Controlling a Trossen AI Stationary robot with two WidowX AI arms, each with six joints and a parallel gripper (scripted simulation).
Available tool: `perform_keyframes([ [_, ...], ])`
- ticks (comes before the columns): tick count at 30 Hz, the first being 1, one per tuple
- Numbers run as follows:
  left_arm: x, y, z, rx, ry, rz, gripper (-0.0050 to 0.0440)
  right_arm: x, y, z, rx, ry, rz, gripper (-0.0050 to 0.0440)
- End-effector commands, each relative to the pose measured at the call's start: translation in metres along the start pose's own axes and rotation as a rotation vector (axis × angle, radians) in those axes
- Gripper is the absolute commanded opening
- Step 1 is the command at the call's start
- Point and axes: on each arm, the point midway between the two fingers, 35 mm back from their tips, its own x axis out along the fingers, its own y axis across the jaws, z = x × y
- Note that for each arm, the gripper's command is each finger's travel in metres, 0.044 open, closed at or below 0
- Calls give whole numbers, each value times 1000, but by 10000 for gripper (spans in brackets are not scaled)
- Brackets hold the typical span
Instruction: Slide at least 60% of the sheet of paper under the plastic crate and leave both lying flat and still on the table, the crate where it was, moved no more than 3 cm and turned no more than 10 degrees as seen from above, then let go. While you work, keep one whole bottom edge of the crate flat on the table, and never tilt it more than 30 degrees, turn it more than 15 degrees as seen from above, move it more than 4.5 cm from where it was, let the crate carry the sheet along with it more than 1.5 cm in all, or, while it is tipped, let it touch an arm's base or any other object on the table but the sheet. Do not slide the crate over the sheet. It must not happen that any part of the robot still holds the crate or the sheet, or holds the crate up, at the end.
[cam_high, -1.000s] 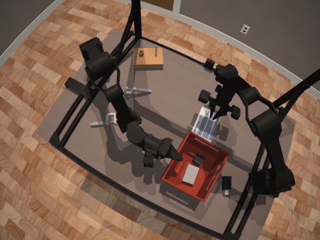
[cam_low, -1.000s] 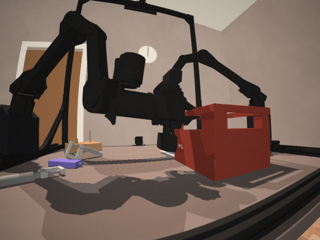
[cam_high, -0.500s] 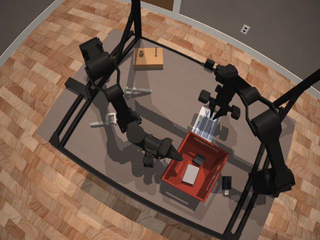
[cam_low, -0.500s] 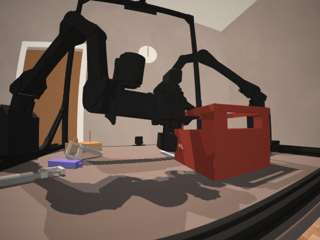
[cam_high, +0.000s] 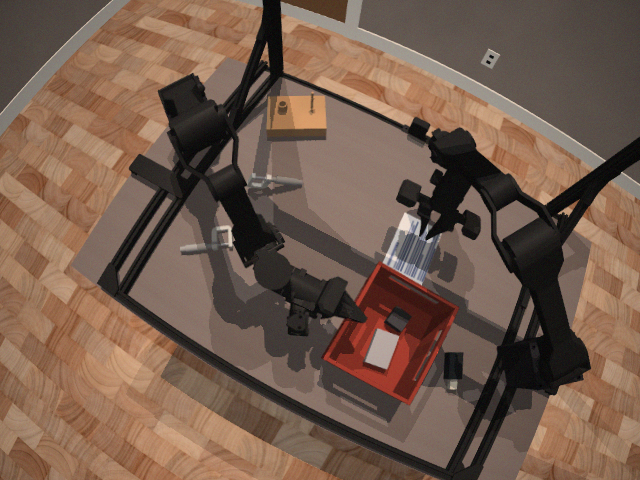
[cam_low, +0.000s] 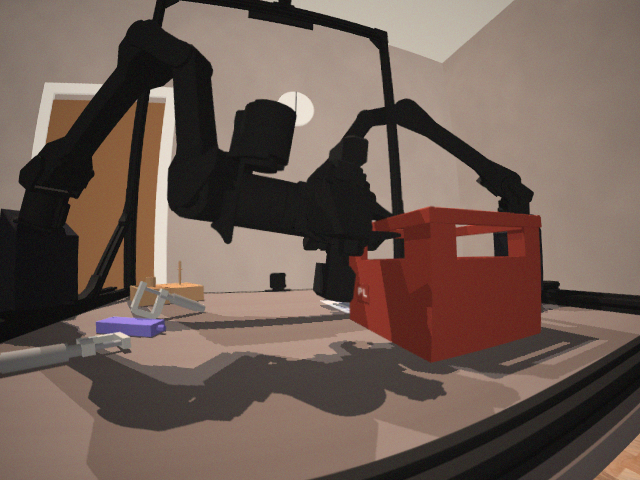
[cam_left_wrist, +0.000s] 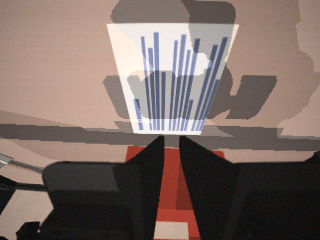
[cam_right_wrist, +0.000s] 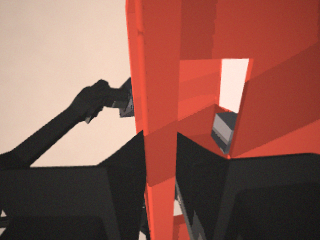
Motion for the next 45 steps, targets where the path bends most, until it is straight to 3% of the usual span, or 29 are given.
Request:
perform_keyframes([
  [1, 0, 0, 0, 9, 3, 1, 60, 8, 10, 0, -3, -5, -24, 0],
  [45, 0, 0, 0, 9, 3, 1, 60, 9, 26, 0, -2, -5, -44, 0],
])
